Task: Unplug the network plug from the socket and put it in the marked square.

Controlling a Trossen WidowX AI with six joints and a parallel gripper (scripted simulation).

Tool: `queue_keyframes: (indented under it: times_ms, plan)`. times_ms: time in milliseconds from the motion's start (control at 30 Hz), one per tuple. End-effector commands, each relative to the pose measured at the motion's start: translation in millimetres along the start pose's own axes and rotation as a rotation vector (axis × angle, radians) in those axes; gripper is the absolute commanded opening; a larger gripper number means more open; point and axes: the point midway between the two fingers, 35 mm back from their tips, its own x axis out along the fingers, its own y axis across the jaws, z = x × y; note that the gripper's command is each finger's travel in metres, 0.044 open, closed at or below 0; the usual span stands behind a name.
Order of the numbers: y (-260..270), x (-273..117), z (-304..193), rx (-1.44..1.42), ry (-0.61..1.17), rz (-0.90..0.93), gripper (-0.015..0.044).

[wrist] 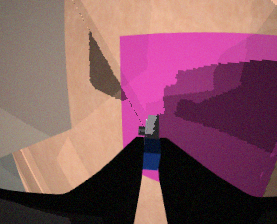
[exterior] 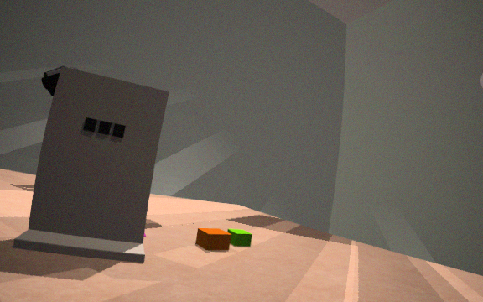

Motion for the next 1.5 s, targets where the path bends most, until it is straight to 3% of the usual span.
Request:
queue_keyframes:
  times_ms: [0,1000,1200,1467]
  plan:
    - [-4,4,0,-0.005,0.002,-0.002,0.0]
    - [-13,14,3,-0.004,-0.003,0.001,0.0]
    - [-13,14,3,-0.004,-0.003,0.001,0.0156]
    - [-12,12,2,-0.004,-0.003,0.0,0.0156]
